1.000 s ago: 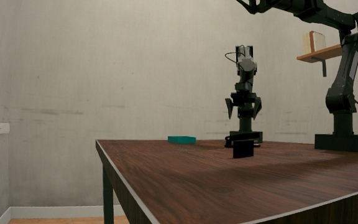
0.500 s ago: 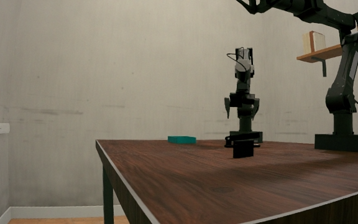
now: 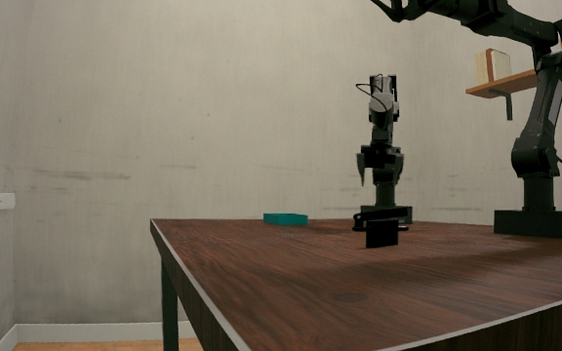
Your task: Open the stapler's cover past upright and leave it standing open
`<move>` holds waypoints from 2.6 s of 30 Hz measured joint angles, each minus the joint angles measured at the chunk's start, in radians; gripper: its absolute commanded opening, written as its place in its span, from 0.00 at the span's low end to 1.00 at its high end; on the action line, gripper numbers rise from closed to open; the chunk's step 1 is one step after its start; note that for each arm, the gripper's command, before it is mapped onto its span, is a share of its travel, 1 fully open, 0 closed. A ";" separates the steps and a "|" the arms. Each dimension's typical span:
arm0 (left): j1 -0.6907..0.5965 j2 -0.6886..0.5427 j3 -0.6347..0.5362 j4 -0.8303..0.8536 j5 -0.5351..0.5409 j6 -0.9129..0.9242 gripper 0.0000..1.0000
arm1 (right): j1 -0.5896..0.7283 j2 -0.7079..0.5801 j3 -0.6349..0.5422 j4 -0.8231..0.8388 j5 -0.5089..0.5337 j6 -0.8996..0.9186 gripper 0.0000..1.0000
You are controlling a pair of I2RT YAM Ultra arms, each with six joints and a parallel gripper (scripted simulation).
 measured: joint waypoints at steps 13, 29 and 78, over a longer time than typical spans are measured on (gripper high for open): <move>0.000 0.000 0.000 0.000 0.000 0.000 1.00 | -0.034 0.151 0.142 -0.144 -0.026 0.371 0.62; 0.000 0.000 0.000 0.000 0.000 0.000 1.00 | -0.080 0.436 0.436 -0.388 -0.052 0.925 0.62; 0.000 0.000 0.000 0.000 0.000 0.000 1.00 | -0.106 0.676 0.586 -0.435 -0.061 1.213 0.62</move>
